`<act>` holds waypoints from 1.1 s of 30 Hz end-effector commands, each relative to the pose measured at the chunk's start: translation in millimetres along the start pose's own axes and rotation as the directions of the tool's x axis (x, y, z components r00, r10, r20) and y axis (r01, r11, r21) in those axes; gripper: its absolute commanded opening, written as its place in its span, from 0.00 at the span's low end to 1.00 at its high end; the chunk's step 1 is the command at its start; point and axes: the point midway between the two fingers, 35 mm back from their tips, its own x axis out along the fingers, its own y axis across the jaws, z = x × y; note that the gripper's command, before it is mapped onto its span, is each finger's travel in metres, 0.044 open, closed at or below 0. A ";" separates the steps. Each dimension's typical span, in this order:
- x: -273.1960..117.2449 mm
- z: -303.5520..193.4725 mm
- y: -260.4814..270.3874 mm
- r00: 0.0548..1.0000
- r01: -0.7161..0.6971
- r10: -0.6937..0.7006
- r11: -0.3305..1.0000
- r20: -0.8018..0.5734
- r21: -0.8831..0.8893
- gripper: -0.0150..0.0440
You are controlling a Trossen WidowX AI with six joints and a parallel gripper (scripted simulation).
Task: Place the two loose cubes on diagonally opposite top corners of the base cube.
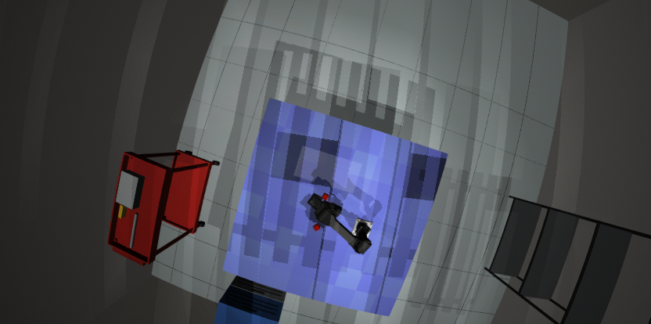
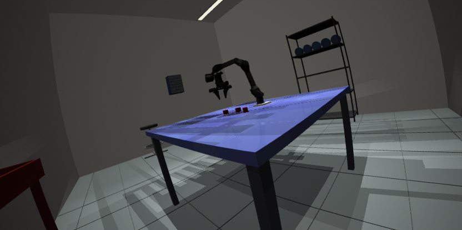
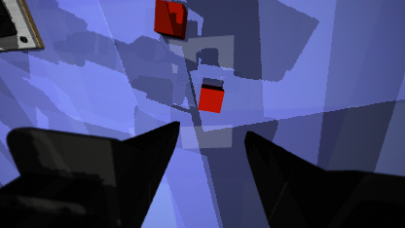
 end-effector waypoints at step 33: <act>91.4 -1.2 -1.2 1.000 -0.003 0.003 1.000 0.005 0.019 0.70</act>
